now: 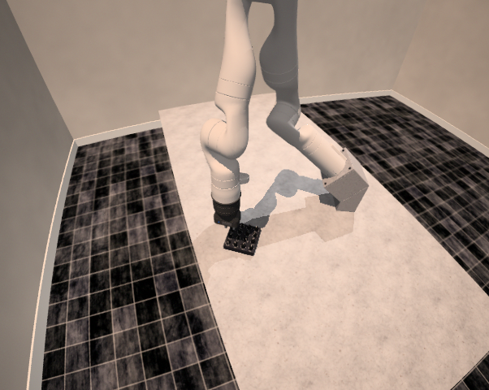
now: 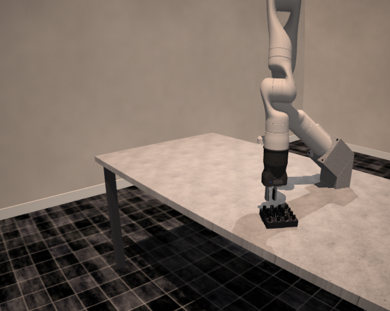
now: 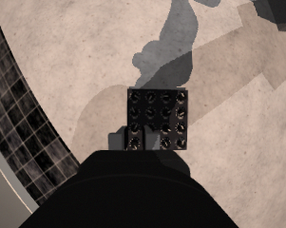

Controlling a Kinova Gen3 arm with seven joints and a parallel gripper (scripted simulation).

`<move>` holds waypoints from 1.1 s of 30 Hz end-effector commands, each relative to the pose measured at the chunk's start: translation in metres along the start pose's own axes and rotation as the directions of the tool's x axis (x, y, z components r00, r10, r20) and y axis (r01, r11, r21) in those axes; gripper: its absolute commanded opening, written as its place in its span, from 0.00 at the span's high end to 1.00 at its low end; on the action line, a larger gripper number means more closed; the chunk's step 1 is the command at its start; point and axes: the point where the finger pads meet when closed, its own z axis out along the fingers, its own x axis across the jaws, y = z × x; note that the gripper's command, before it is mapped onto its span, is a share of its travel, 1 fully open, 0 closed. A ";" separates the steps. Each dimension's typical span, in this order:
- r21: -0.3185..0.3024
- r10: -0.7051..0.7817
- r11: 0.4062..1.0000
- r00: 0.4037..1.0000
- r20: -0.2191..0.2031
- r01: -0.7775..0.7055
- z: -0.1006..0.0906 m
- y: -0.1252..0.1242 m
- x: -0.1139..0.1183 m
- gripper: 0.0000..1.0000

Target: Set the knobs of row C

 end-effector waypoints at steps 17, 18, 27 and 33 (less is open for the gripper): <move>0.001 0.014 1.000 1.000 0.008 -0.014 0.004 0.003 -0.001 0.54; 0.002 0.015 1.000 1.000 0.009 -0.015 0.005 0.003 -0.001 0.54; 0.007 0.017 1.000 1.000 0.004 -0.017 0.012 0.000 0.000 0.54; 0.006 0.017 1.000 1.000 0.004 -0.017 0.020 0.000 0.000 0.54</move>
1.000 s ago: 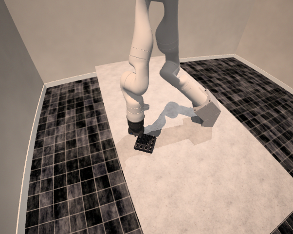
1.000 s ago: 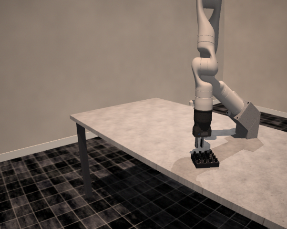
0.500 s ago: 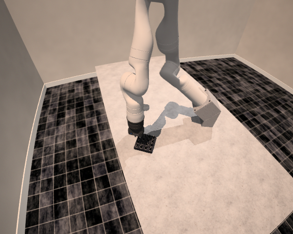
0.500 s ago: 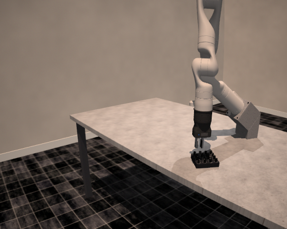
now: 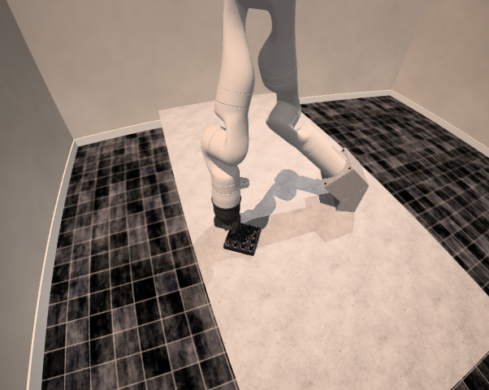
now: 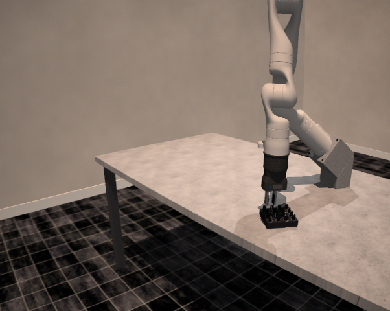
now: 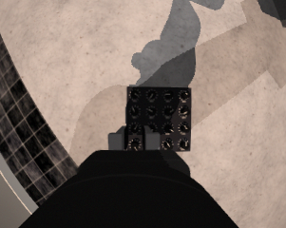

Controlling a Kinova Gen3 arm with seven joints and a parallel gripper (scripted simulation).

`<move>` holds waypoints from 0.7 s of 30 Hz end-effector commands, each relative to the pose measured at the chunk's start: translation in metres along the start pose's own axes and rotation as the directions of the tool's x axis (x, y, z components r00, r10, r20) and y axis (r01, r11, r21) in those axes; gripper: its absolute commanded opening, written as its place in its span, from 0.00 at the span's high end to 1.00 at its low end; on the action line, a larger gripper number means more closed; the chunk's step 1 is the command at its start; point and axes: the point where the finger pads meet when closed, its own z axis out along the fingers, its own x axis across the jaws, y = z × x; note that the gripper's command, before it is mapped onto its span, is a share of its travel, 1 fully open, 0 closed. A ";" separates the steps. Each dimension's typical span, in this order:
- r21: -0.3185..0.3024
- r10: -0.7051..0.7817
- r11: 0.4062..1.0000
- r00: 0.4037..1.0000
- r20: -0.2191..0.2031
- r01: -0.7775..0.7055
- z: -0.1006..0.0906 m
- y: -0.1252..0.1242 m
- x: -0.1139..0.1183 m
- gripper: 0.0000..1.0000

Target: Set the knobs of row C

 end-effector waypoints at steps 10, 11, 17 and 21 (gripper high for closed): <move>0.002 0.012 1.000 1.000 -0.002 -0.012 0.016 -0.001 -0.001 0.54; 0.002 0.012 1.000 1.000 -0.002 -0.012 0.017 -0.001 -0.001 0.54; 0.001 0.012 1.000 1.000 -0.002 -0.012 0.023 -0.001 -0.001 0.54; 0.001 0.012 1.000 1.000 -0.002 -0.012 0.026 -0.001 -0.001 0.54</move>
